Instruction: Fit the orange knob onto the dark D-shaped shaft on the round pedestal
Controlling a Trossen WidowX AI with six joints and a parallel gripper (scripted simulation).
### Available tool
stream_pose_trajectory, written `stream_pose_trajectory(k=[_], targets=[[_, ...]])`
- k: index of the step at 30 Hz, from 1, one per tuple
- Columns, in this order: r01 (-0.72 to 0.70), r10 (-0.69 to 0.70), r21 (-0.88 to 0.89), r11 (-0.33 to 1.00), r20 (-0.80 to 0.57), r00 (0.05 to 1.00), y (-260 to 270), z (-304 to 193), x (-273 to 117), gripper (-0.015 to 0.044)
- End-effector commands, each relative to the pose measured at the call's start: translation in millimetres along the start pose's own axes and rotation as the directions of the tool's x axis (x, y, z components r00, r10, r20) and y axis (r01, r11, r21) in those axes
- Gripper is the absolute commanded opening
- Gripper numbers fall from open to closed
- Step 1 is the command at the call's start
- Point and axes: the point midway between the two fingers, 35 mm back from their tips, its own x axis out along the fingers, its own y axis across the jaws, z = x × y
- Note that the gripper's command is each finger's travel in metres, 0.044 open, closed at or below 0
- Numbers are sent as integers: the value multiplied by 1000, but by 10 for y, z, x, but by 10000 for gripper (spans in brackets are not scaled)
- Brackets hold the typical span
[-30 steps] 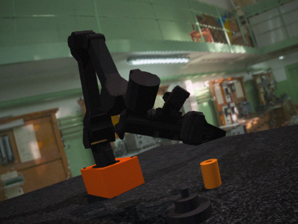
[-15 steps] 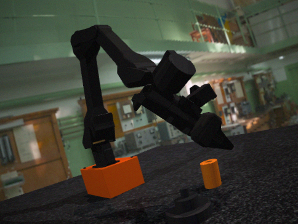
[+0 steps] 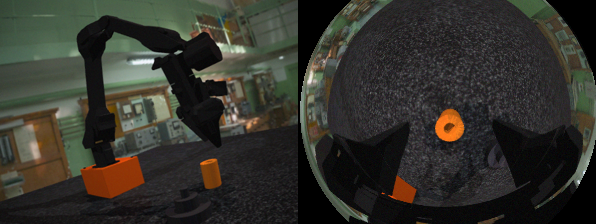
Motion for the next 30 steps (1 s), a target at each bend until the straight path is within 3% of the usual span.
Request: stream_pose_trajectory(k=[1, 14, 19, 24, 26, 30], targets=[[34, -51, -86, 996, -214, 975, 66, -38, -294, 440], [37, -51, -71, 997, -214, 975, 65, -37, -293, 440], [119, -51, 319, 940, -214, 975, 61, -33, -282, 440], [191, -51, 705, 683, -214, 976, 57, -28, -268, 440], [202, -51, 782, 590, -214, 976, 55, -27, -265, 440], [204, -51, 790, 578, -214, 976, 55, -26, -264, 440]])
